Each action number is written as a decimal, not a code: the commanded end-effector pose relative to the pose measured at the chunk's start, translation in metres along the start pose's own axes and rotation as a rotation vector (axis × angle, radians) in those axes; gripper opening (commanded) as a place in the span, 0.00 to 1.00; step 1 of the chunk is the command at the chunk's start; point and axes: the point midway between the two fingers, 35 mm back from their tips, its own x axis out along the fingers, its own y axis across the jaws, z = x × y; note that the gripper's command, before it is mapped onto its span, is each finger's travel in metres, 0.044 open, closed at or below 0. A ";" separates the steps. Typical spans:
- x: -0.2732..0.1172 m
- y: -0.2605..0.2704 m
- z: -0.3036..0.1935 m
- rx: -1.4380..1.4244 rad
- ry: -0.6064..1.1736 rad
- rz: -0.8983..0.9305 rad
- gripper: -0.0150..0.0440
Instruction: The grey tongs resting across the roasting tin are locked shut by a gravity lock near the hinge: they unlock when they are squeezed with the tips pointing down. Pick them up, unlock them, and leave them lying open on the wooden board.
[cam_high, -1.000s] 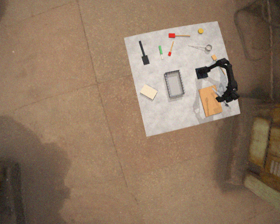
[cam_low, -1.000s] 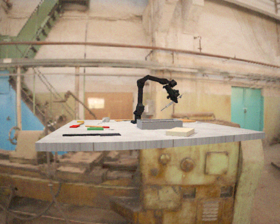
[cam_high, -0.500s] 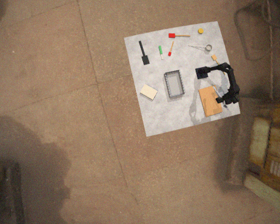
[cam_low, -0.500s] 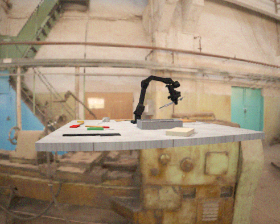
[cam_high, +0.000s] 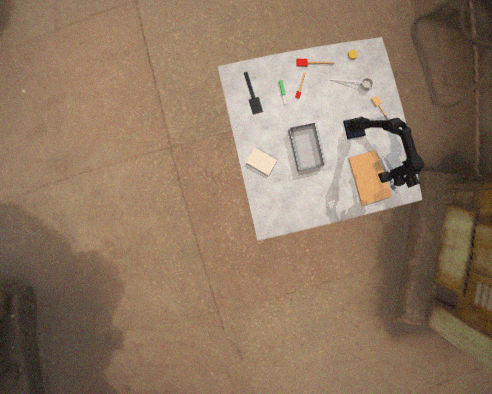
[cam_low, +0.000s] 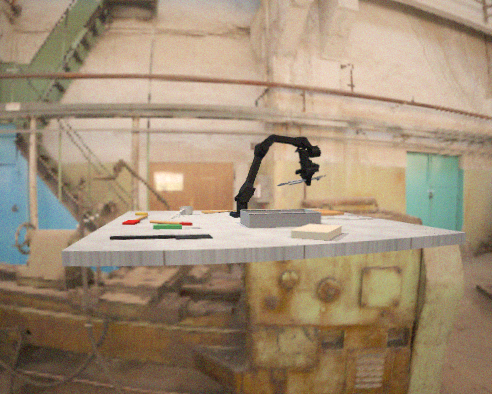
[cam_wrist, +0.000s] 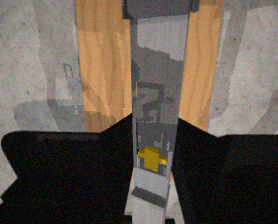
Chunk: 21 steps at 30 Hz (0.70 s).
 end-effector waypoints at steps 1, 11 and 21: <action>-0.001 0.001 -0.001 0.007 0.045 0.007 0.00; 0.002 0.000 -0.008 0.015 0.173 0.011 0.00; 0.004 0.000 -0.008 0.015 0.176 0.011 0.00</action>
